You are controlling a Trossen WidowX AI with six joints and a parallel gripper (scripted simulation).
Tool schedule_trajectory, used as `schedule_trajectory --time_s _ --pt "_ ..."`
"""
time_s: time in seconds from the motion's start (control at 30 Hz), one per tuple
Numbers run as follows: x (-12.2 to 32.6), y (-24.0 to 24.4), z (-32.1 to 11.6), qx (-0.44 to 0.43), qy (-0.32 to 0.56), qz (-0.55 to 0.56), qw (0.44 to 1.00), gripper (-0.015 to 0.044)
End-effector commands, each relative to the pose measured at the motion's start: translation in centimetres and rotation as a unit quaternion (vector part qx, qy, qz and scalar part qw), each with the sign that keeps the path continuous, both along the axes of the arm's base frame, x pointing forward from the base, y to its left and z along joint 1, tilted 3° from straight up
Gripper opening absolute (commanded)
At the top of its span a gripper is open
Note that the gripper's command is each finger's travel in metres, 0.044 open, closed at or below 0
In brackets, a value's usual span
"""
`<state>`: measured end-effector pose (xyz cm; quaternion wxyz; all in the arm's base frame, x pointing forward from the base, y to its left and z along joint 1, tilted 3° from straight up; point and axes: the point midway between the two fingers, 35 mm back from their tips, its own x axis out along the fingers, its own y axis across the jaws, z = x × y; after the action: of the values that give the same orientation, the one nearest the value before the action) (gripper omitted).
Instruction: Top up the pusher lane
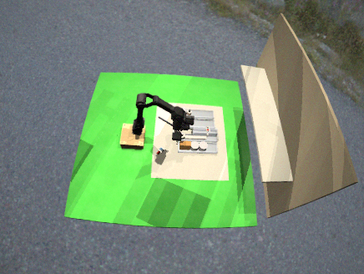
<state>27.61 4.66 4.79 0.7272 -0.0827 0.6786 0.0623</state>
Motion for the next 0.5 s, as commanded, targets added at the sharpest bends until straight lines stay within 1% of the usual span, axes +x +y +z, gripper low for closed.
schedule_trajectory --time_s 0.0,0.47 --pt "0.22 -0.03 -0.17 -0.003 0.002 0.0 1.0 0.0" --pt "0.87 0.1 -0.14 -0.002 0.001 0.0 1.0 0.0"
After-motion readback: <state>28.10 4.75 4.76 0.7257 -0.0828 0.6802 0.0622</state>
